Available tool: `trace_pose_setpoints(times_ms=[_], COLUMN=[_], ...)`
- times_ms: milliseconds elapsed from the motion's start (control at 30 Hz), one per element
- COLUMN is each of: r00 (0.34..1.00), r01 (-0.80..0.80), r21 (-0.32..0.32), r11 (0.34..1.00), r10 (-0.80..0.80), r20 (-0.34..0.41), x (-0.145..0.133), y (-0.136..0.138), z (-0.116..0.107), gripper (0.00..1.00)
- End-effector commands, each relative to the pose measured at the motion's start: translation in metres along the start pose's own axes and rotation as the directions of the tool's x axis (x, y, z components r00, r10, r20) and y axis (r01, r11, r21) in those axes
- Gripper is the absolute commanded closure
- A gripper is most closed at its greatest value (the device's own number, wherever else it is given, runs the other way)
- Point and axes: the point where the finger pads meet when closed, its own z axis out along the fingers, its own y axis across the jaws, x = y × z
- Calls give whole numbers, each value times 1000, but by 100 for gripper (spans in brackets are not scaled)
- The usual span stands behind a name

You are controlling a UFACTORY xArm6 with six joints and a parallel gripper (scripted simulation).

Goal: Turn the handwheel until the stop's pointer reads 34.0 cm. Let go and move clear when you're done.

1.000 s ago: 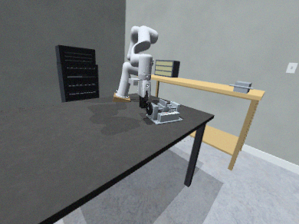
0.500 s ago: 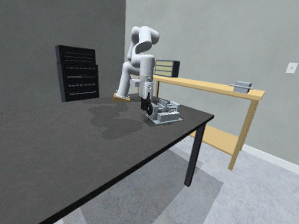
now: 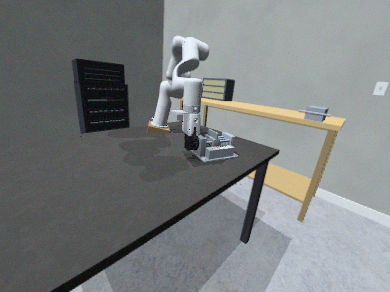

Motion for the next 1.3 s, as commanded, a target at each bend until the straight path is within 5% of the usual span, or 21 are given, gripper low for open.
trace_pose_setpoints(times_ms=[0,600,1267], r00=[1000,1000,1000], r01=[0,0,0], r21=[-4,-4,-4], r11=[1000,1000,1000], r10=[0,0,0], r20=[1,1,1], x=[0,0,0], y=[3,28,52], z=[9,24,11], gripper=[94,94,94])
